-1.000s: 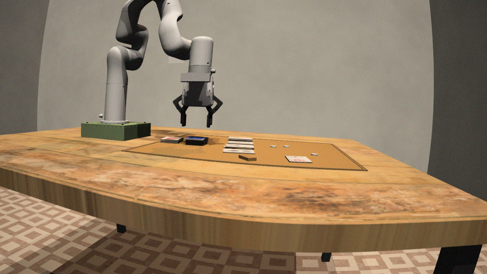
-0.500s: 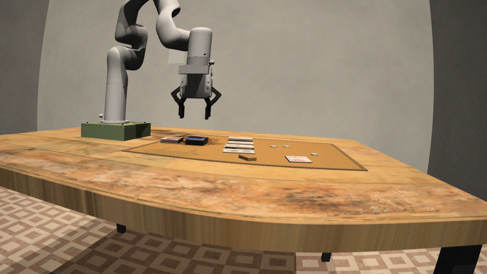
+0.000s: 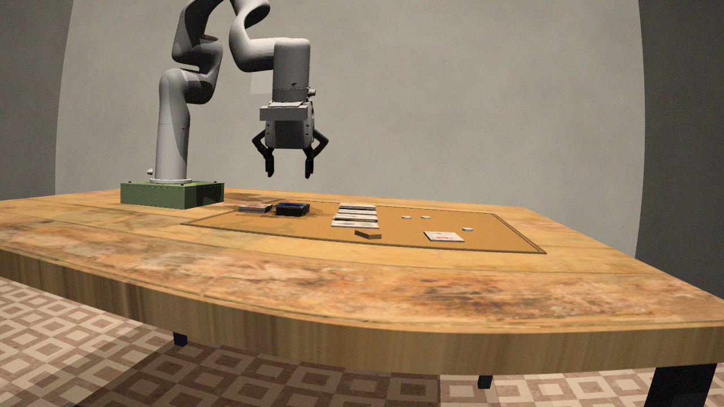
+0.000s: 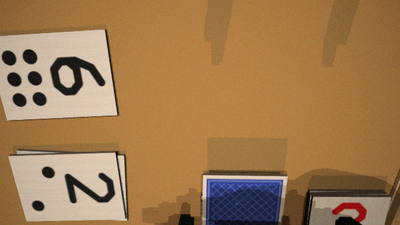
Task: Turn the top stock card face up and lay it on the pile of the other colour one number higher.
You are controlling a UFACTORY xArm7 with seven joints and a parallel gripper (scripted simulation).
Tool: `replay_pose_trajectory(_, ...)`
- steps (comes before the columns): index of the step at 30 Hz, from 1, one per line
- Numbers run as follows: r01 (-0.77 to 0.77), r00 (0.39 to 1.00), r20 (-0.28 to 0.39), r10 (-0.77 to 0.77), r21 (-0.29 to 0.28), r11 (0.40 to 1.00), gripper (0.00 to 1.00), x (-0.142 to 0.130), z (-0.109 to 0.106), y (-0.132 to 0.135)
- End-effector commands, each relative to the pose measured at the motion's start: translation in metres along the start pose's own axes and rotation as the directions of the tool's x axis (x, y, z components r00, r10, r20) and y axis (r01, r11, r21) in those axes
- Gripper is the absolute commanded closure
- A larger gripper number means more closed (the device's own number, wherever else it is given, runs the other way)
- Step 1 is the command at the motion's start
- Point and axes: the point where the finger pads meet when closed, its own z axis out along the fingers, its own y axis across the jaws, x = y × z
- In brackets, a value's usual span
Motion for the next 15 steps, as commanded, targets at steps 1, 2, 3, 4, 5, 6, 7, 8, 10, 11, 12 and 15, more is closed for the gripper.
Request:
replay_pose_trajectory(1,0.004,0.998,0.067,-0.004,0.0,1.0,0.13,0.0019,-0.0006,-0.0001)
replay_pose_trajectory(2,0.004,0.998,0.07,-0.004,0.0,1.0,0.13,0.0019,-0.0007,-0.0002)
replay_pose_trajectory(3,0.004,0.998,0.07,-0.004,0.0,1.0,0.13,0.0019,-0.0007,-0.0002)
replay_pose_trajectory(4,0.004,0.998,0.07,-0.004,0.0,1.0,0.13,0.0019,-0.0007,-0.0002)
replay_pose_trajectory(5,0.004,0.997,0.071,-0.004,0.0,1.0,0.13,0.0019,-0.0007,-0.0002)
replay_pose_trajectory(6,0.004,0.997,0.071,-0.004,0.0,1.0,0.13,0.0019,-0.0007,-0.0002)
replay_pose_trajectory(7,0.004,0.997,0.071,-0.004,0.0,1.0,0.13,0.0019,-0.0007,-0.0002)
replay_pose_trajectory(8,0.004,0.997,0.071,-0.004,0.0,1.0,0.13,0.0019,-0.0006,-0.0002)
replay_pose_trajectory(10,0.004,0.997,0.071,-0.004,0.0,1.0,0.13,0.002,-0.0003,-0.0002)
replay_pose_trajectory(11,0.004,0.997,0.071,-0.004,0.0,1.0,0.13,0.0021,0.0,-0.0002)
replay_pose_trajectory(12,0.004,0.997,0.071,-0.004,0.0,1.0,0.13,0.0023,0.0004,-0.0002)
replay_pose_trajectory(15,0.004,0.997,0.071,-0.004,0.0,1.0,0.13,0.003,0.0025,-0.0002)
